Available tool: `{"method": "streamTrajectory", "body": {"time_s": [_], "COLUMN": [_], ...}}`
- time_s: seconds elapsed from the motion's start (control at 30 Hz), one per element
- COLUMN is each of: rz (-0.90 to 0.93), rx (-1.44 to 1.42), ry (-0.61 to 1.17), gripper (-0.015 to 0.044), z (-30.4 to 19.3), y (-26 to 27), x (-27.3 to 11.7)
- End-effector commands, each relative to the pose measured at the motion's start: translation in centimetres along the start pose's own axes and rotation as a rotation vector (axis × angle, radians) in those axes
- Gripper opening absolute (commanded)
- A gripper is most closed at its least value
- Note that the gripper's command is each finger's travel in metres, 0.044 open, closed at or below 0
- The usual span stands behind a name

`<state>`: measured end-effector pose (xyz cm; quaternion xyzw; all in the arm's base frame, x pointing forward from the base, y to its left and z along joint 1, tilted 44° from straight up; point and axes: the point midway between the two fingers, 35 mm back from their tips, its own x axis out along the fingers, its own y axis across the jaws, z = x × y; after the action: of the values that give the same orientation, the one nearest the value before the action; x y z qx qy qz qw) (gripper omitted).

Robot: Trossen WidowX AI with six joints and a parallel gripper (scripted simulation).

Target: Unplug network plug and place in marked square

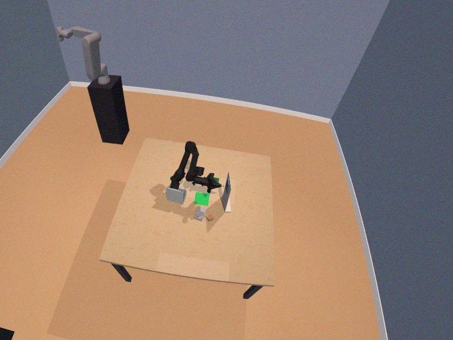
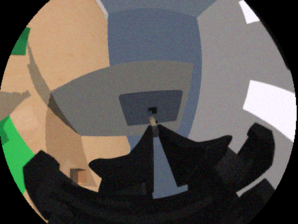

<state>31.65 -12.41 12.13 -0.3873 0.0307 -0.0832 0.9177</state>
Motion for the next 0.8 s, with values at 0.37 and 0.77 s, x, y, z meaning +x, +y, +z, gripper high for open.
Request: {"method": "streamTrajectory", "body": {"time_s": [0.37, 0.77], "rz": [0.011, 0.018], "rx": [-0.004, -0.004], "ry": [0.007, 0.013], "gripper": [0.0, 0.0], "z": [-0.4, -0.7], "y": [0.0, 0.0], "x": [-1.2, -2.0]}}
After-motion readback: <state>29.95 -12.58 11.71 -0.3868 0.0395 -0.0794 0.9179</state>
